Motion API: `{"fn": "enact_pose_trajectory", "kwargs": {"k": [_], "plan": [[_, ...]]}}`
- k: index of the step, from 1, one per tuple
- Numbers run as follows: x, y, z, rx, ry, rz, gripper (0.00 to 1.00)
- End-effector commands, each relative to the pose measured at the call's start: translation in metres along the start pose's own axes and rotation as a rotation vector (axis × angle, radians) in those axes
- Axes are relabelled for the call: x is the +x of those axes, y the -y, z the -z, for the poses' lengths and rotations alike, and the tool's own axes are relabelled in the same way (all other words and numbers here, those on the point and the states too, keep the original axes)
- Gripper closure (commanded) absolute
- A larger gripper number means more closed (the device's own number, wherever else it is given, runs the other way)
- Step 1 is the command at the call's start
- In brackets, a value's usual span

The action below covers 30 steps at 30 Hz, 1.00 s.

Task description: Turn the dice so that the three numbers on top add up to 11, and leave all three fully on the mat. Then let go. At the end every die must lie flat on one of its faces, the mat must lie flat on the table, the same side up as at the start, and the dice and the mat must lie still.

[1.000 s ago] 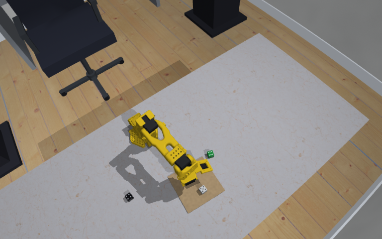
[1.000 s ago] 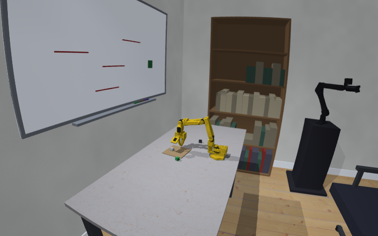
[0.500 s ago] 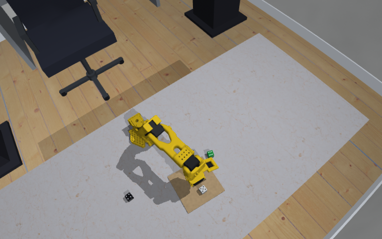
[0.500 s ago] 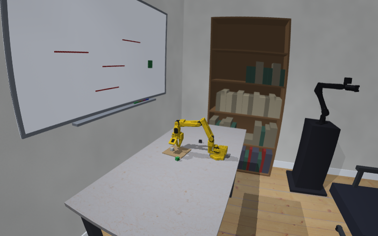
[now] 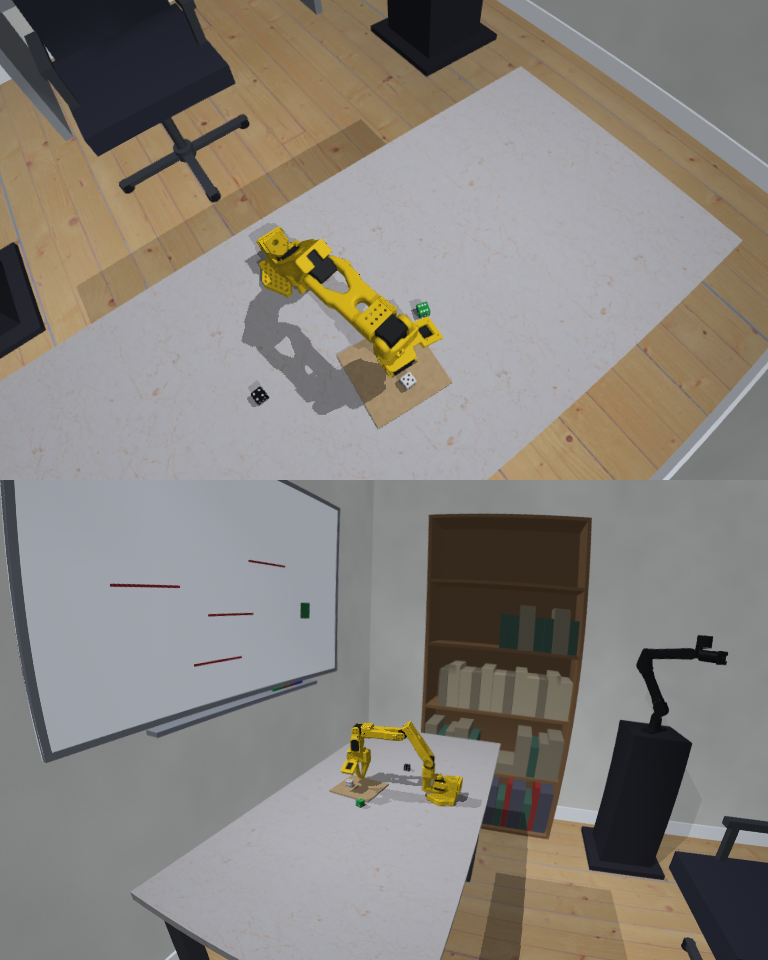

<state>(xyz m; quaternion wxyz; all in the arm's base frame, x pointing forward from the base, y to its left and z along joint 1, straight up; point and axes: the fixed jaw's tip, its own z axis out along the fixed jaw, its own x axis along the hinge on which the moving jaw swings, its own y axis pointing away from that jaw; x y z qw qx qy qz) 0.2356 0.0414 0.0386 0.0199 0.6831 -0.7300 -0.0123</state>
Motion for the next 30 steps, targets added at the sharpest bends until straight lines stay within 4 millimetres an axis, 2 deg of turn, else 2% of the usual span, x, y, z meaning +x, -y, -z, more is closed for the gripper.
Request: {"fn": "enact_pose_trajectory", "kwargs": {"k": [1,17,18,30], "plan": [[-0.003,0.004,0.009,0.042,0.011,0.018,1.00],[-0.003,0.004,0.009,0.042,0.011,0.018,1.00],[-0.005,0.001,0.023,0.083,0.024,-0.056,1.00],[-0.005,0.001,0.023,0.083,0.024,-0.056,1.00]]}}
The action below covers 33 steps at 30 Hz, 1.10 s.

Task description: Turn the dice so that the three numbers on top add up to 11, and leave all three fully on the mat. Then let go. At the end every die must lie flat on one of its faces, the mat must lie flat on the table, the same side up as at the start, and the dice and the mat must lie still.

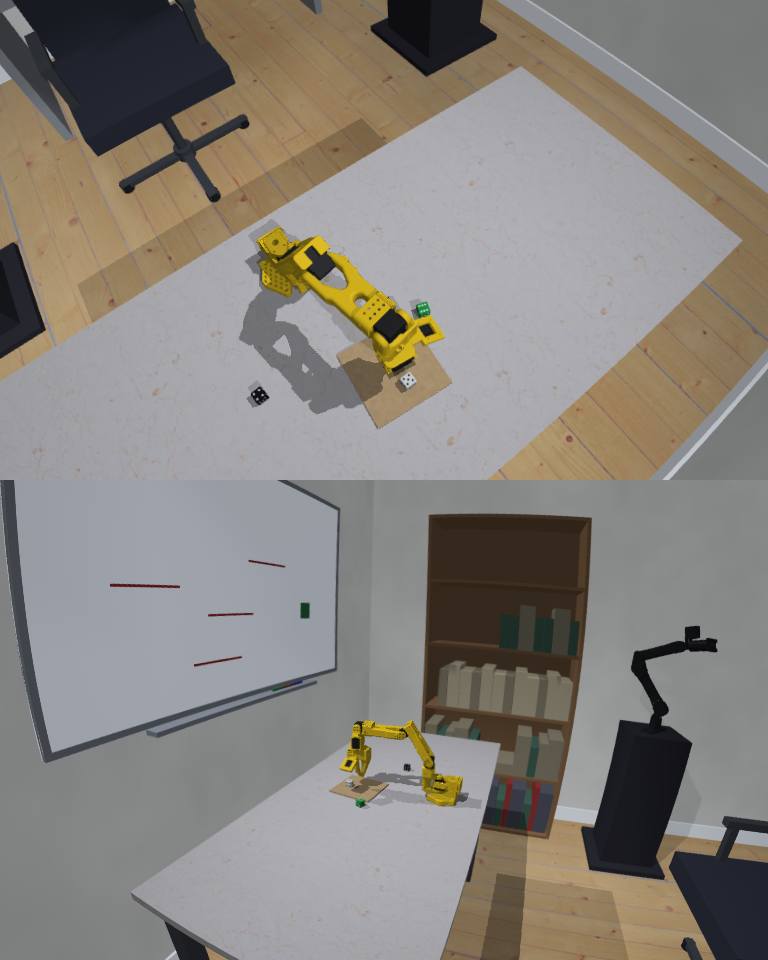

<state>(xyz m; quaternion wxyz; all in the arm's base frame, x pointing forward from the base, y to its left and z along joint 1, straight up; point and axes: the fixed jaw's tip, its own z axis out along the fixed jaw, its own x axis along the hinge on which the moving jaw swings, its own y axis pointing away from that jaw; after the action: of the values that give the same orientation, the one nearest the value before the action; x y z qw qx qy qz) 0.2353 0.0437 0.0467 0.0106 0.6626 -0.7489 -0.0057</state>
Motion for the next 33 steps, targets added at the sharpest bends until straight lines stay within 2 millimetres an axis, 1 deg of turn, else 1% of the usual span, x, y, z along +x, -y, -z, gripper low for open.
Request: {"fn": "enact_pose_trajectory", "kwargs": {"k": [1,7,16,26,33], "plan": [[-0.0032,0.0024,0.0150,0.060,0.020,0.000,1.00],[-0.0032,0.0024,0.0150,0.060,0.020,0.000,0.99],[-0.0032,0.0024,0.0150,0.060,0.020,0.000,0.90],[-0.0032,0.0024,0.0150,0.060,0.020,0.000,0.89],[-0.0032,0.0024,0.0150,0.060,0.020,0.000,0.83]]}}
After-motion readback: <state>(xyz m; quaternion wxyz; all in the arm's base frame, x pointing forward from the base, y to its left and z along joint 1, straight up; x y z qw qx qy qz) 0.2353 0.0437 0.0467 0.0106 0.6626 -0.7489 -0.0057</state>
